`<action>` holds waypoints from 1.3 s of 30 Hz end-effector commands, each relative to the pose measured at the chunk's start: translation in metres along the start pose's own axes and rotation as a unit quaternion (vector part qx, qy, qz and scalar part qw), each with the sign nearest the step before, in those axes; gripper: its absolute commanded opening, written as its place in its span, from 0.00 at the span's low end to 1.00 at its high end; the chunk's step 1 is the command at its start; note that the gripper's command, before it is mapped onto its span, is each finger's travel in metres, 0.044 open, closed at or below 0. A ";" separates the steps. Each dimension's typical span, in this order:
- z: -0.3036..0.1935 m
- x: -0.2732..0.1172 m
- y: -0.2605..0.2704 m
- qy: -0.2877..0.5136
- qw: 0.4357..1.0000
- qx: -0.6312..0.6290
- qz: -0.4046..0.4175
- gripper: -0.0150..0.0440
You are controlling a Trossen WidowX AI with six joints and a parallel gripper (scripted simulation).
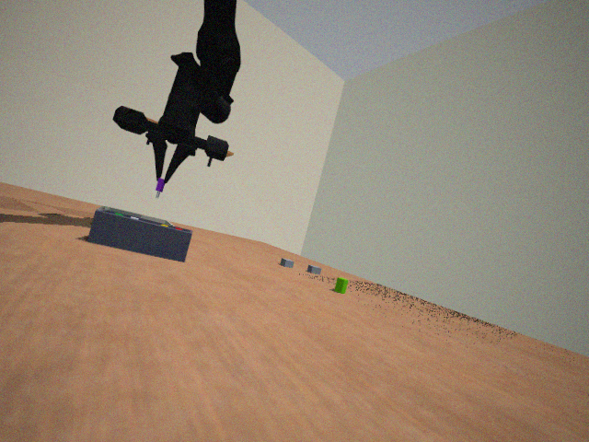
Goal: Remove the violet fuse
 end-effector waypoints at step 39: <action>0.071 0.046 0.037 0.006 1.000 0.003 0.002 0.25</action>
Point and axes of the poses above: the point midway between the two fingers, 35 mm back from their tips, its own x axis out along the fingers, its own y axis across the jaws, z = x × y, the point moved 1 cm from there along -x, back along the fingers, and after that the axes turned 1 degree about x, right-handed, at the moved point
